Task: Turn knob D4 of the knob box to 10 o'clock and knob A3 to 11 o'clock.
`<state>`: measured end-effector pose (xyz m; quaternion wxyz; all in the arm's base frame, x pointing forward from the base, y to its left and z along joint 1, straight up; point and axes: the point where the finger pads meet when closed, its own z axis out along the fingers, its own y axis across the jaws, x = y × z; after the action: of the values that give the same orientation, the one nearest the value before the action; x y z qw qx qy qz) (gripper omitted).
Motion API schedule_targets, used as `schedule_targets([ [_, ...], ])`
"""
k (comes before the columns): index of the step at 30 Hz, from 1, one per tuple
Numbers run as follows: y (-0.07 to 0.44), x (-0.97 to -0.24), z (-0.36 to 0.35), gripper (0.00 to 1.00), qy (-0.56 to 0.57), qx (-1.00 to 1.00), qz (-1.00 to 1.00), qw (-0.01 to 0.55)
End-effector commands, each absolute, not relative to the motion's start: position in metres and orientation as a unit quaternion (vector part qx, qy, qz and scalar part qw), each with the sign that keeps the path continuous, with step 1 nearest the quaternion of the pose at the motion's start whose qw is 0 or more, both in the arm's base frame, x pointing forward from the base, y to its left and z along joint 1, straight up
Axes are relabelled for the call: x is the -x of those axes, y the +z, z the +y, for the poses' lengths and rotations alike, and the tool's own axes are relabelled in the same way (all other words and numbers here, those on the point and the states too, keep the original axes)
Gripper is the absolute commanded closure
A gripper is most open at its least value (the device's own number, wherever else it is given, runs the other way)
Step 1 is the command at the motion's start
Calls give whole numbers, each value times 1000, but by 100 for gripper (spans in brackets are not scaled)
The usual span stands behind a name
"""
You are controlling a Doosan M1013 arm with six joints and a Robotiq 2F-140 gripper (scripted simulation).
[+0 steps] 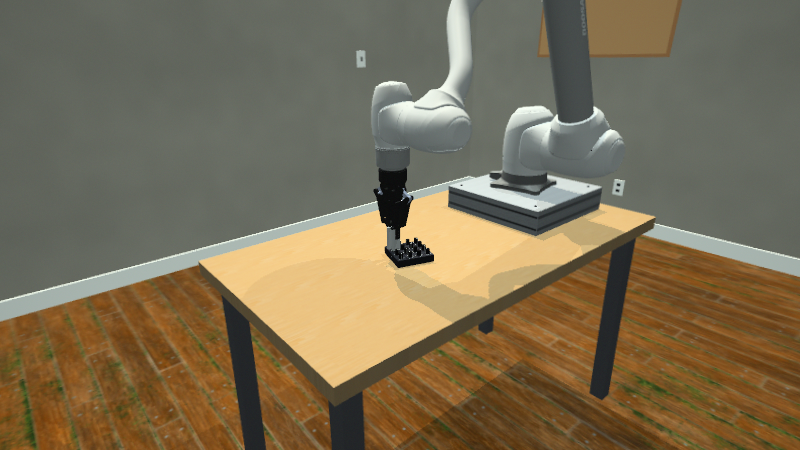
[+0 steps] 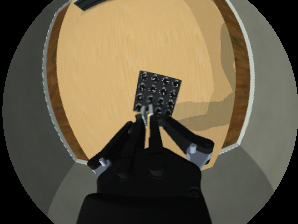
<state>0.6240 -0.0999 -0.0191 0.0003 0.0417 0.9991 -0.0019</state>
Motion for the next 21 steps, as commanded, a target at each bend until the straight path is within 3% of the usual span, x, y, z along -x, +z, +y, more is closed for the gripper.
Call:
schedule_targets([
  [1,-19,-624,-100,95,1,16,1000,1],
  [21,-19,-624,-100,95,1,227,974,1],
])
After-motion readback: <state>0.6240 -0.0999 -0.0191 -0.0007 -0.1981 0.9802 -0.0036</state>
